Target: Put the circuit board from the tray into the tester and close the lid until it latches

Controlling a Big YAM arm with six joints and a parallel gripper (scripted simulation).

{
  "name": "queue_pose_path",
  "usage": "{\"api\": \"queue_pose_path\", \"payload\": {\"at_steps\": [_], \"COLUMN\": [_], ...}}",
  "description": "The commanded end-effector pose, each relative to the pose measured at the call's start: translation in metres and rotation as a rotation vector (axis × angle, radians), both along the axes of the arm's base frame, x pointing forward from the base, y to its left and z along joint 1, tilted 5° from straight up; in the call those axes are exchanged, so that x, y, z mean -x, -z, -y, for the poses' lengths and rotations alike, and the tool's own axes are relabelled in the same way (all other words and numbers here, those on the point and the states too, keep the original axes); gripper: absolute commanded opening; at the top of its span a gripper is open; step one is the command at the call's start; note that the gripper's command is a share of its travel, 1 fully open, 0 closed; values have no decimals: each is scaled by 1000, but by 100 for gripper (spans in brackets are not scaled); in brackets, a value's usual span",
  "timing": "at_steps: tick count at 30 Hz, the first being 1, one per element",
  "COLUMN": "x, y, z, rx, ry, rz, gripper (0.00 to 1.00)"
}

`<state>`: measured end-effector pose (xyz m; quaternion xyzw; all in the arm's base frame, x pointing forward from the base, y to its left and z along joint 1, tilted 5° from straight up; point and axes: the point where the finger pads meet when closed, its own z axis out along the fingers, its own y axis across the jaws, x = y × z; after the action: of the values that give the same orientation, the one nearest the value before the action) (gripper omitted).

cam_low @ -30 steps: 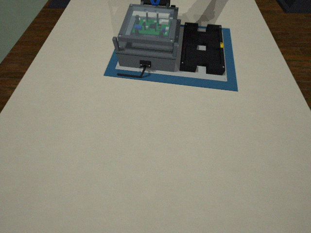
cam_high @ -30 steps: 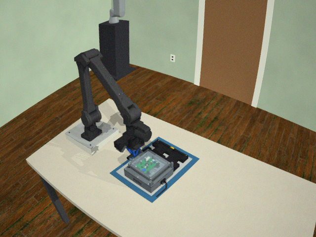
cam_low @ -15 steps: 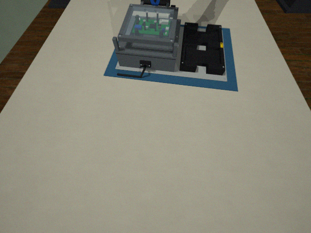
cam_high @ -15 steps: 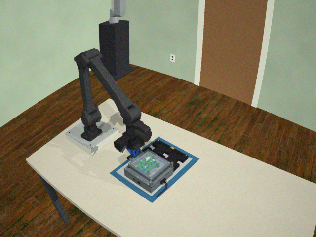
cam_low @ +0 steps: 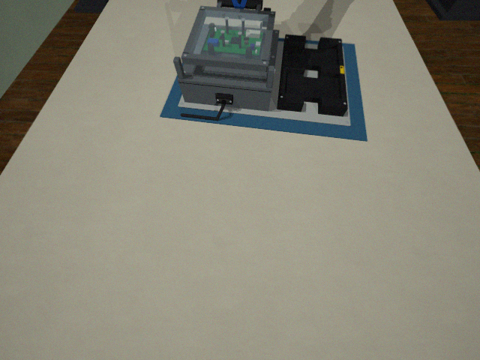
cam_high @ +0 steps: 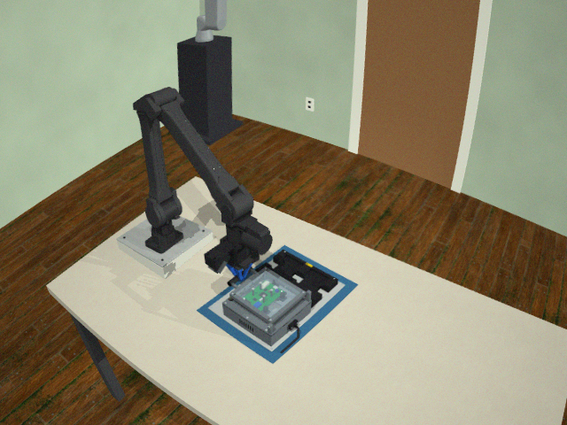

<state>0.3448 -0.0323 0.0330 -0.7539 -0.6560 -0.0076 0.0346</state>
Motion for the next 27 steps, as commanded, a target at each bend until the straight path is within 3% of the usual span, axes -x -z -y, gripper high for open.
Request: {"api": "queue_pose_path", "payload": {"at_steps": [1, 27], "x": [-4, -3], "y": [7, 10], "z": [-5, -5], "rx": [-3, -3], "ry": [-8, -7], "rz": [0, -1], "gripper": [0, 0]}}
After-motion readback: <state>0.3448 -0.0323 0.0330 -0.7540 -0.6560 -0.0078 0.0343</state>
